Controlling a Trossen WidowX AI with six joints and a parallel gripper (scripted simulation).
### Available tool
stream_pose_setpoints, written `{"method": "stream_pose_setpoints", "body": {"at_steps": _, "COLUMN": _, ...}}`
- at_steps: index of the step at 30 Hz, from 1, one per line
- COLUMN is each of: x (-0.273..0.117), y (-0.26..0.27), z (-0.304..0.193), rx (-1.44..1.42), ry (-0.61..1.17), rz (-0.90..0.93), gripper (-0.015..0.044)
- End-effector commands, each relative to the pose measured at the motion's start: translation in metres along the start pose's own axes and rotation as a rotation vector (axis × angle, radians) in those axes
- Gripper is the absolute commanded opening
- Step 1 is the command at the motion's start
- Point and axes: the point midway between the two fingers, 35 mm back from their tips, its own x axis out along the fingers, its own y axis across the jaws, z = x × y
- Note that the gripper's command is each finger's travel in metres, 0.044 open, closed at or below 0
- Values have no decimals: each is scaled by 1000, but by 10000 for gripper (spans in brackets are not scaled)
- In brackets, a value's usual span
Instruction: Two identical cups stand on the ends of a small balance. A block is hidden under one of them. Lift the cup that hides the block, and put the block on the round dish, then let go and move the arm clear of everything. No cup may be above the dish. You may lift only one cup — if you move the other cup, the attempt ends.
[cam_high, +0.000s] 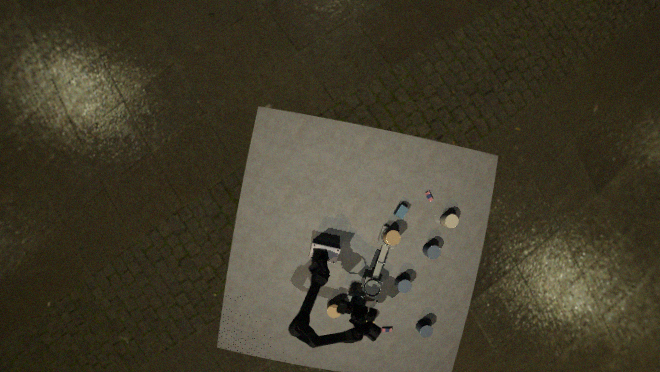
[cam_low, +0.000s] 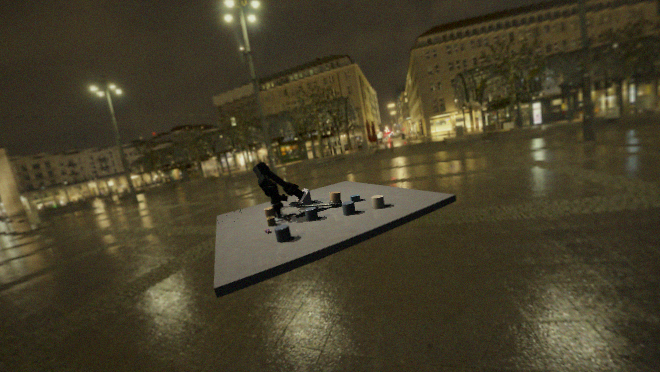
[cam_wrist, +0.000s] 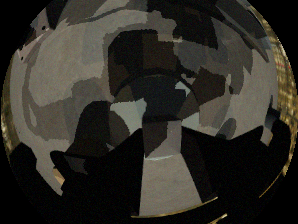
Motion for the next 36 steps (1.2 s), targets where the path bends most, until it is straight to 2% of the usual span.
{"method": "stream_pose_setpoints", "body": {"at_steps": 1, "x": 0, "y": 0, "z": -1, "rx": 3, "ry": 1, "rz": 0, "gripper": 131}}
{"method": "stream_pose_setpoints", "body": {"at_steps": 13, "x": -3, "y": -3, "z": 1, "rx": 19, "ry": -9, "rz": -13, "gripper": 440}}
{"method": "stream_pose_setpoints", "body": {"at_steps": 24, "x": -55, "y": 0, "z": 2, "rx": -4, "ry": -7, "rz": 1, "gripper": 440}}
{"method": "stream_pose_setpoints", "body": {"at_steps": 28, "x": -59, "y": 0, "z": 2, "rx": -6, "ry": -7, "rz": 2, "gripper": 440}}
{"method": "stream_pose_setpoints", "body": {"at_steps": 32, "x": -91, "y": 1, "z": 2, "rx": -11, "ry": -10, "rz": -1, "gripper": 440}}
{"method": "stream_pose_setpoints", "body": {"at_steps": 36, "x": -93, "y": 1, "z": 2, "rx": -11, "ry": -9, "rz": -1, "gripper": 440}}
